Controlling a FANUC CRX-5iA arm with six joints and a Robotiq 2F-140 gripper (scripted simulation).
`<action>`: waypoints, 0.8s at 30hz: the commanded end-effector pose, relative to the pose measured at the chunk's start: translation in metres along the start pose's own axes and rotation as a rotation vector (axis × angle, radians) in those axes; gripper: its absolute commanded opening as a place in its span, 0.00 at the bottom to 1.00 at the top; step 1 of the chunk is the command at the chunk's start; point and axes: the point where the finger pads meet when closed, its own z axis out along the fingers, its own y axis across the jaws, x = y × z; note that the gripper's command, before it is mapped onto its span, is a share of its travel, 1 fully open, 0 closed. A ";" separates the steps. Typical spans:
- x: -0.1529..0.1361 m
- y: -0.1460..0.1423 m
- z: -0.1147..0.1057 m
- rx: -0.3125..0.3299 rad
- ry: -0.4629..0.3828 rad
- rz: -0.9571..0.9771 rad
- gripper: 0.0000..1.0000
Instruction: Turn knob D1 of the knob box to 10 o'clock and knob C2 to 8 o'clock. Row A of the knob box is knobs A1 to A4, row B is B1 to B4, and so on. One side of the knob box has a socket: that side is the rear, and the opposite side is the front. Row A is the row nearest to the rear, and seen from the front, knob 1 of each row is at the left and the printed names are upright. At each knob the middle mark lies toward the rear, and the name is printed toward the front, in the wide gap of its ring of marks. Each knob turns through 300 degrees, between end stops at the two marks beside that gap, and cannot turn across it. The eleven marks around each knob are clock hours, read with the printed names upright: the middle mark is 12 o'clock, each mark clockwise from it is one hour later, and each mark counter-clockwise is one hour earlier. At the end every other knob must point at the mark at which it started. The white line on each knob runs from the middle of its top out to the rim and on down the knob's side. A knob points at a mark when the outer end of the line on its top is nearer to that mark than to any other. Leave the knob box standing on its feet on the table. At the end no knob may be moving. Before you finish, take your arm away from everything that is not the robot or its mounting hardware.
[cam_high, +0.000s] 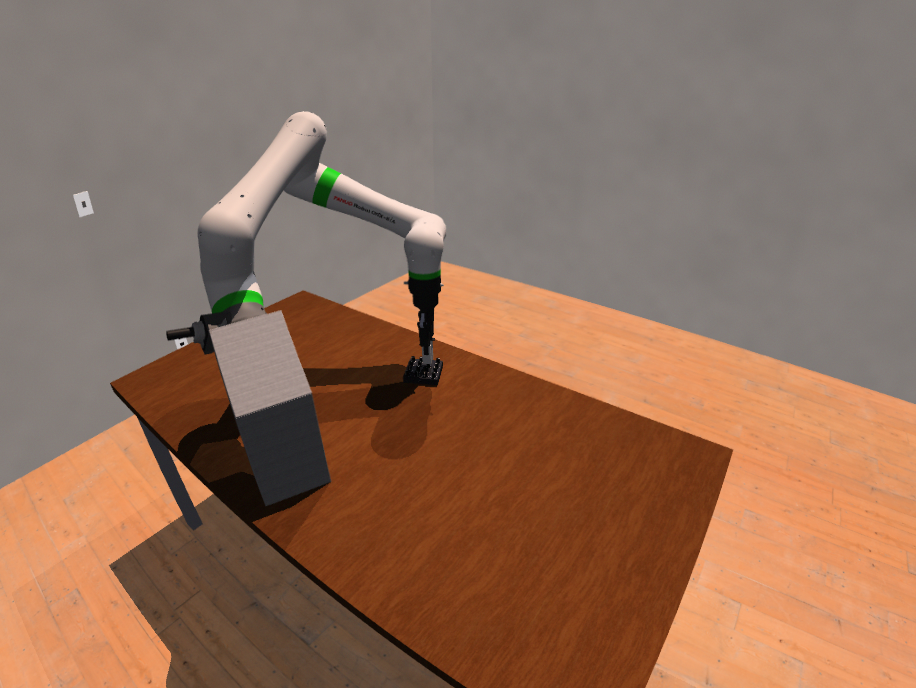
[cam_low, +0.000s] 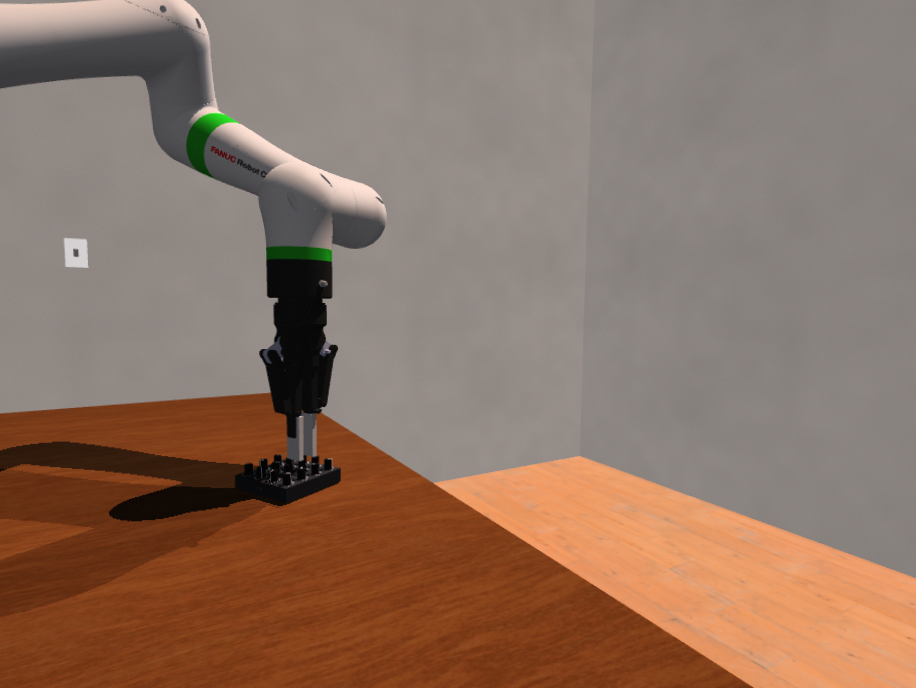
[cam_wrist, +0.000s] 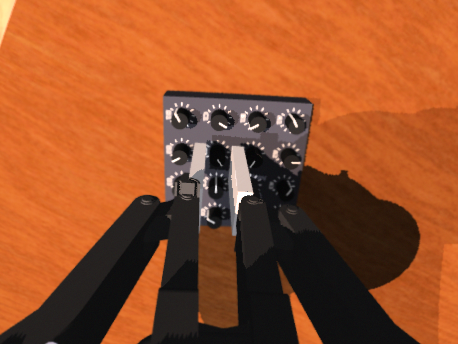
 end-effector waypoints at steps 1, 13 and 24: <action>0.000 0.000 0.000 0.000 0.000 0.000 0.12; 0.000 0.000 0.003 0.000 0.000 0.000 0.12; 0.000 0.000 0.011 0.000 0.000 0.000 0.12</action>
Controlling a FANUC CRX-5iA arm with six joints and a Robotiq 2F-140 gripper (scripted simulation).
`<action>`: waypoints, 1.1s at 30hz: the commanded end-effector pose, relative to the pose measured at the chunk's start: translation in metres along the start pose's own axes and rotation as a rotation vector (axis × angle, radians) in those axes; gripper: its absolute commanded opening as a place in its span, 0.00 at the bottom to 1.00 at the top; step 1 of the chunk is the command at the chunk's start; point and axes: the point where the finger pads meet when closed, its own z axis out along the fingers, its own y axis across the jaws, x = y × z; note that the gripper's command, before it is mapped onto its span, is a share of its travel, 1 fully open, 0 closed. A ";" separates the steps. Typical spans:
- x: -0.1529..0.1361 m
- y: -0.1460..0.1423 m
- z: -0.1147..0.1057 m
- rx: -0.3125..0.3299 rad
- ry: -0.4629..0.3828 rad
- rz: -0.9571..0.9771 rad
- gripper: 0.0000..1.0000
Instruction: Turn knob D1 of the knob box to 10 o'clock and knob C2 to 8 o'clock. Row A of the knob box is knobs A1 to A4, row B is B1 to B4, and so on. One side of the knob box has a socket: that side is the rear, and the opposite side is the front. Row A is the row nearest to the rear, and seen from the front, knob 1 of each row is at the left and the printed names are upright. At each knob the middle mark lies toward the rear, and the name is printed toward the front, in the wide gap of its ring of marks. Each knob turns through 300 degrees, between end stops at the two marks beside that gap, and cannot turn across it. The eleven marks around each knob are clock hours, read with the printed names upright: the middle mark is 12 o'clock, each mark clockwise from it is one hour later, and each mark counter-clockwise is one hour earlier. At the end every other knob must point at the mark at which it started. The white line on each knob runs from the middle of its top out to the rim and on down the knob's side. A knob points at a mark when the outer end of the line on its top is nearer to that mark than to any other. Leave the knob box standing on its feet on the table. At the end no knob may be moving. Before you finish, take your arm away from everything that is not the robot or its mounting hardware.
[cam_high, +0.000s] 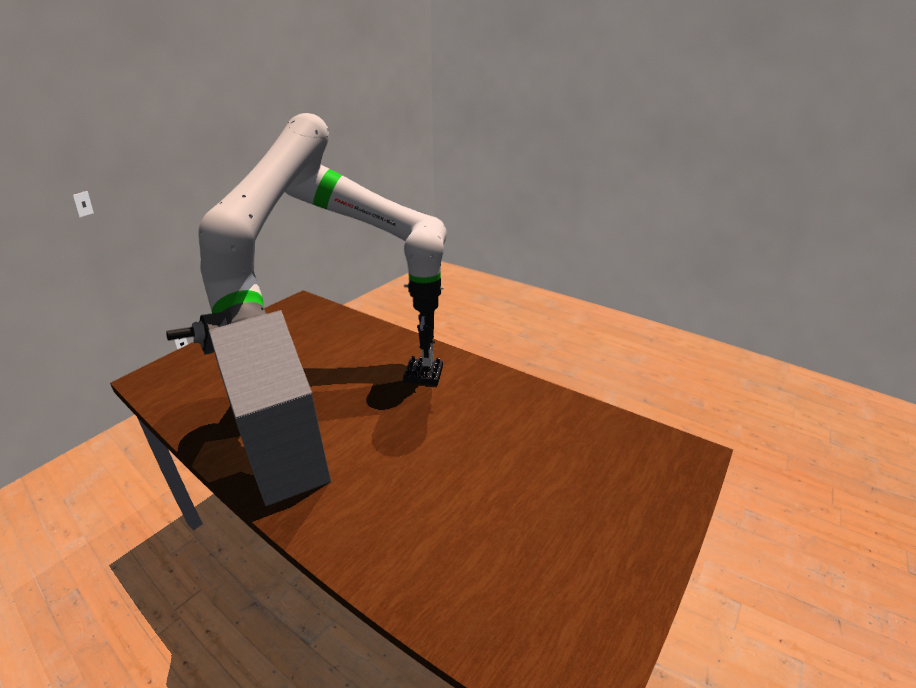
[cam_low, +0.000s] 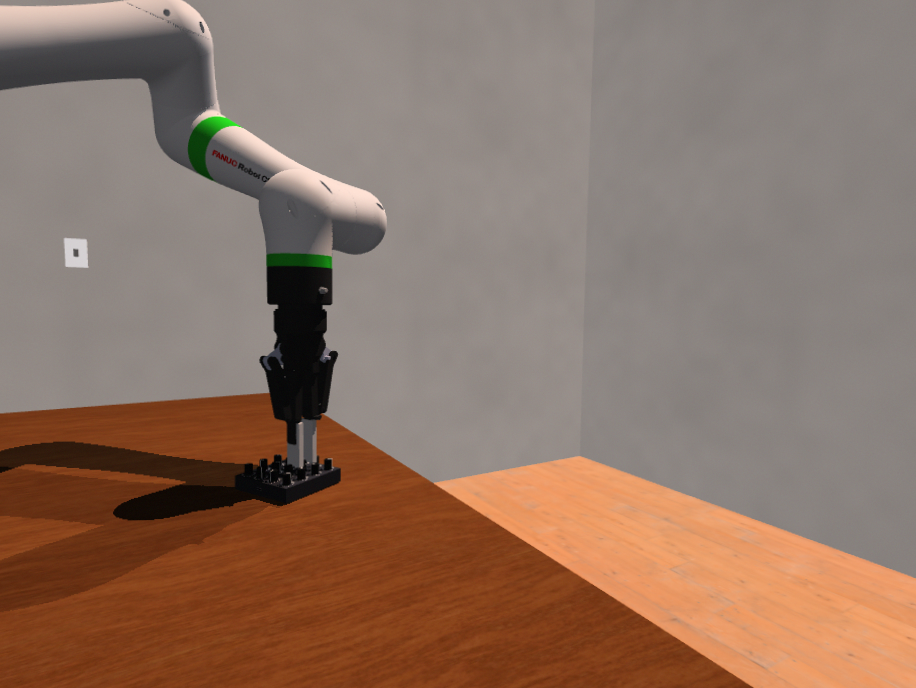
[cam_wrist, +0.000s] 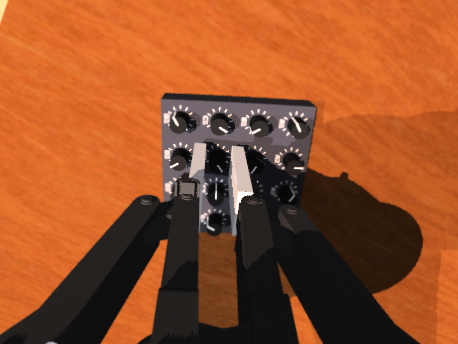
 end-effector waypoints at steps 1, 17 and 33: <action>0.000 0.000 0.002 0.000 0.000 0.000 0.12; 0.000 0.000 0.004 0.000 0.000 0.000 0.12; 0.000 0.000 0.004 0.000 0.000 0.000 0.12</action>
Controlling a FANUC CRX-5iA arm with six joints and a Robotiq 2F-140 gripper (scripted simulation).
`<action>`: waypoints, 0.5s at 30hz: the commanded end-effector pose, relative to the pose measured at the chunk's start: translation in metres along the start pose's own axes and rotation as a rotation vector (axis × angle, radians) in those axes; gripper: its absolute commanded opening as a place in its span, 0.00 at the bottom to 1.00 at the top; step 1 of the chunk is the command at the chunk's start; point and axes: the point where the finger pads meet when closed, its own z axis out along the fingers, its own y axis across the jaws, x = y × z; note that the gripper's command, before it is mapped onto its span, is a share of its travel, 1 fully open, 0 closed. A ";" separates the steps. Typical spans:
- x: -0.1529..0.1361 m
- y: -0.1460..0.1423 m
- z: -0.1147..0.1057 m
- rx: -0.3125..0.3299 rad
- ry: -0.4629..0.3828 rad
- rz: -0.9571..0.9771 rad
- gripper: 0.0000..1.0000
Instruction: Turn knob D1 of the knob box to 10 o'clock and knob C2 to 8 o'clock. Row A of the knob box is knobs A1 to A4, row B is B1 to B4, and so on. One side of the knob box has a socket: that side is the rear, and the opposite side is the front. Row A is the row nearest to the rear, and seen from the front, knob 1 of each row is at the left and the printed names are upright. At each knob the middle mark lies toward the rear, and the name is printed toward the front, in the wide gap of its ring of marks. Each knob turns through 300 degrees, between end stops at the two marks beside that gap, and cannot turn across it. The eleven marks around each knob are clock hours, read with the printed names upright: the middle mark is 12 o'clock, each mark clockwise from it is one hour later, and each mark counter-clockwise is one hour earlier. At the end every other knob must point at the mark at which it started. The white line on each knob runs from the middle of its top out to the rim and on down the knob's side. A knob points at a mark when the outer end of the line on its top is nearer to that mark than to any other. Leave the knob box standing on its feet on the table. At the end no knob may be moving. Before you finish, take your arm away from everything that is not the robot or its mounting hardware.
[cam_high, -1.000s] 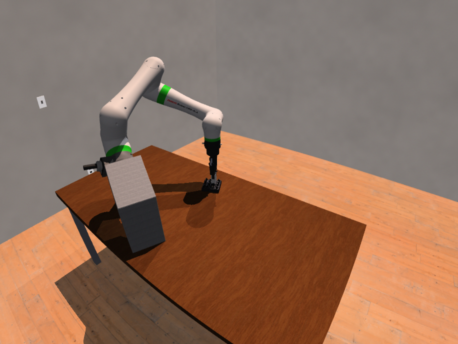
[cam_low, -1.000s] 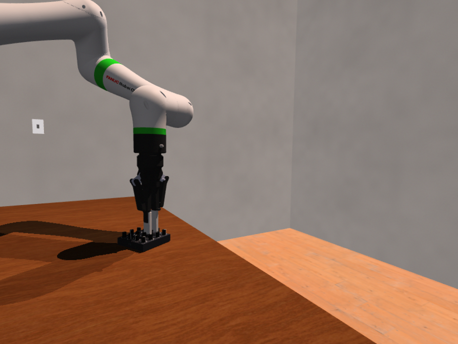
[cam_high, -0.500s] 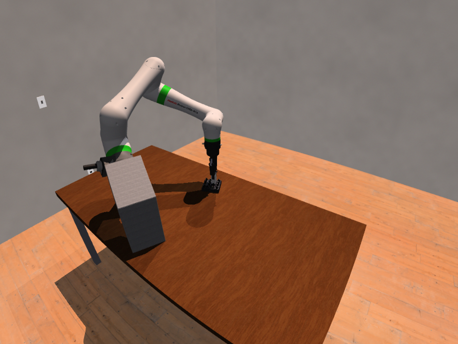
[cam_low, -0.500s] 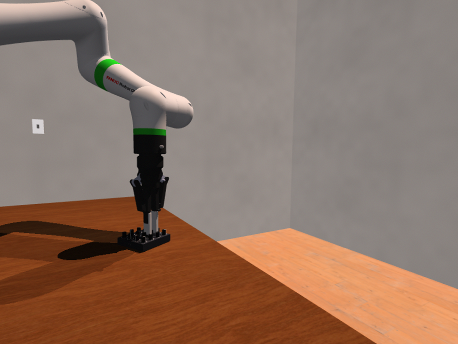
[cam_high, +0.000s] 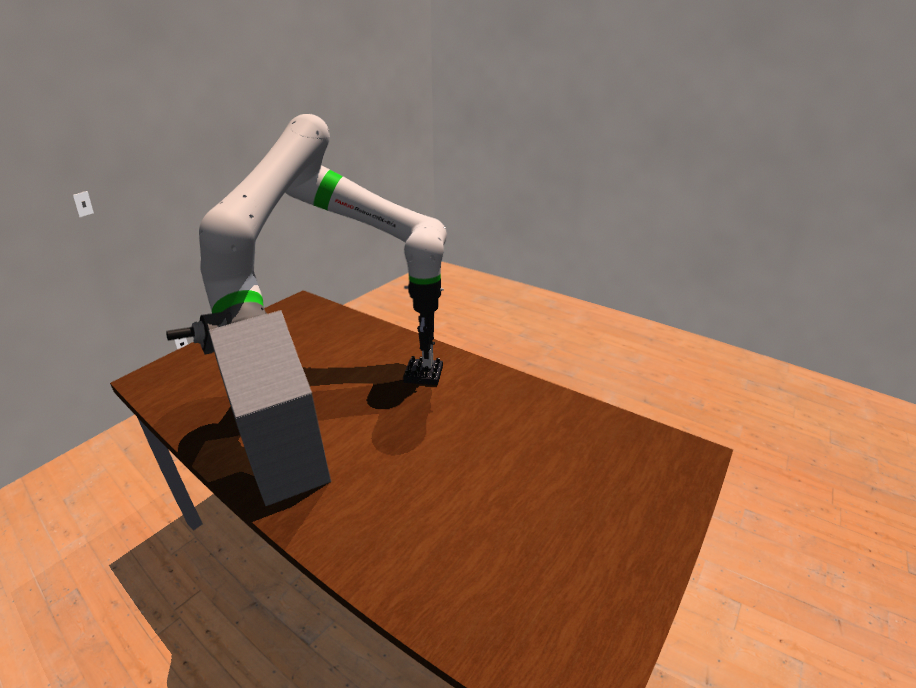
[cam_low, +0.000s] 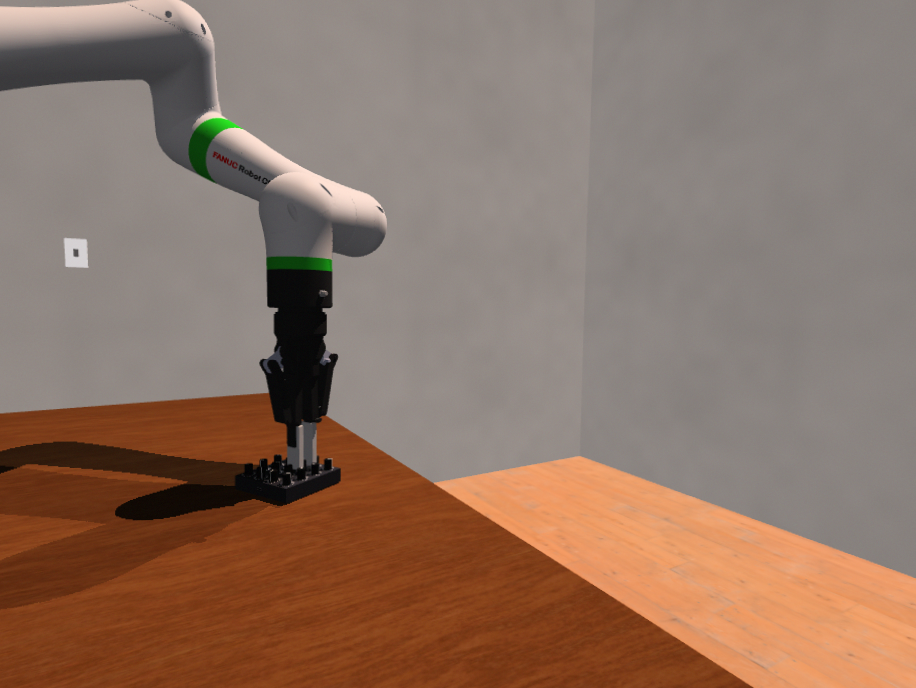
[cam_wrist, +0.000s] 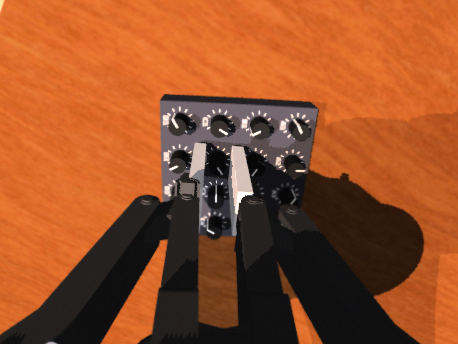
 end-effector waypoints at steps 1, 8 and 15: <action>0.000 0.000 0.000 0.000 0.000 0.000 0.12; 0.000 0.000 0.000 0.000 0.000 0.000 0.12; 0.000 0.000 0.000 0.000 0.000 0.000 0.05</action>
